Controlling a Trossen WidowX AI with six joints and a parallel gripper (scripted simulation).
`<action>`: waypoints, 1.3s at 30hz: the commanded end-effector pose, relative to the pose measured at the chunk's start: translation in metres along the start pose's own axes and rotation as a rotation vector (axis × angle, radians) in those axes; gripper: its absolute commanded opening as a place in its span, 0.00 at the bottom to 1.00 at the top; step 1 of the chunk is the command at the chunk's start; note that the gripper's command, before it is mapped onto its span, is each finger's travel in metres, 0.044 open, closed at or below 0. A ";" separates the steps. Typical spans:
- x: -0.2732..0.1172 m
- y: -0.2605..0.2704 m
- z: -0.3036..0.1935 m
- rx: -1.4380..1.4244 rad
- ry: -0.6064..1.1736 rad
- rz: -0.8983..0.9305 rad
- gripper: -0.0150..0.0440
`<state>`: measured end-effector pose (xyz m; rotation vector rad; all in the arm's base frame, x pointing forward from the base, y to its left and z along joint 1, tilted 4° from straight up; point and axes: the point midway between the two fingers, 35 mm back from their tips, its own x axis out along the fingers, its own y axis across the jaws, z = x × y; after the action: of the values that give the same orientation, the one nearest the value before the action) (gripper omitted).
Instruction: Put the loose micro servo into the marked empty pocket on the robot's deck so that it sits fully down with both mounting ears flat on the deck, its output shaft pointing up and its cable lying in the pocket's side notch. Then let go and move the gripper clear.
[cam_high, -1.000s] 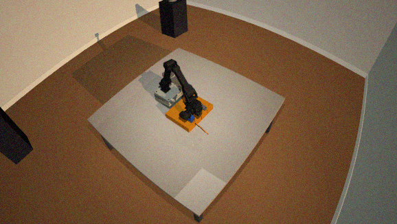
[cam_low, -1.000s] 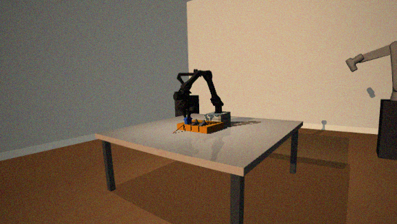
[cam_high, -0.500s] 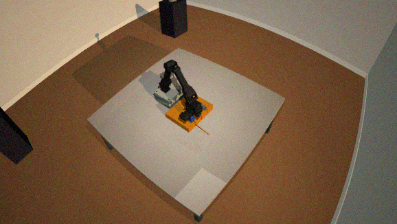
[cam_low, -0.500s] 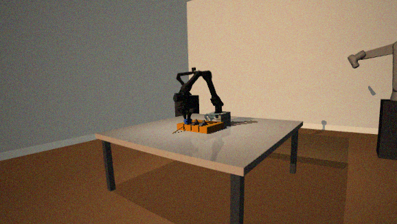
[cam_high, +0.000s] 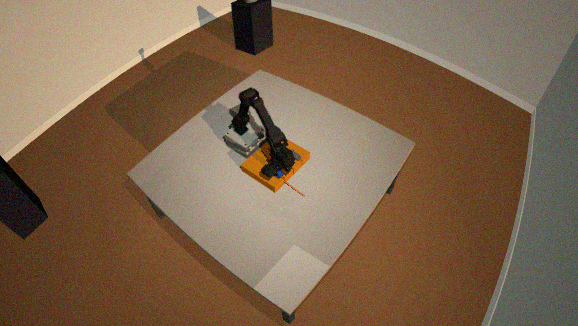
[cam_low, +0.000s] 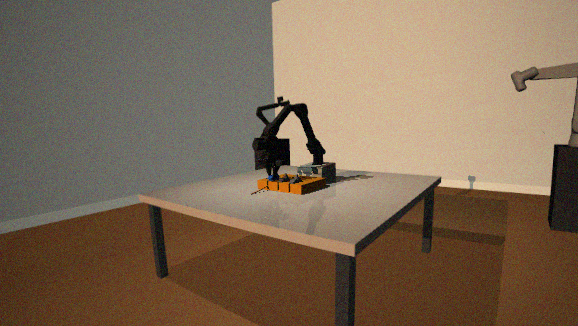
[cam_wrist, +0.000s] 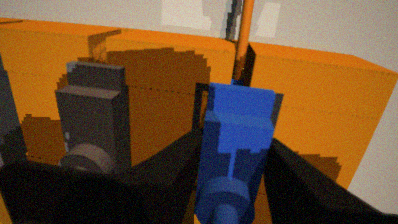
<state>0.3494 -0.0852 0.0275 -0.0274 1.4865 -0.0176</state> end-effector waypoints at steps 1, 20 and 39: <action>0.004 0.000 0.000 0.003 0.000 -0.001 0.25; 0.006 0.000 0.000 0.003 0.000 -0.001 0.57; -0.068 -0.003 -0.062 0.002 0.000 -0.002 0.97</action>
<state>0.3141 -0.0858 0.0736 -0.0291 1.4815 -0.0215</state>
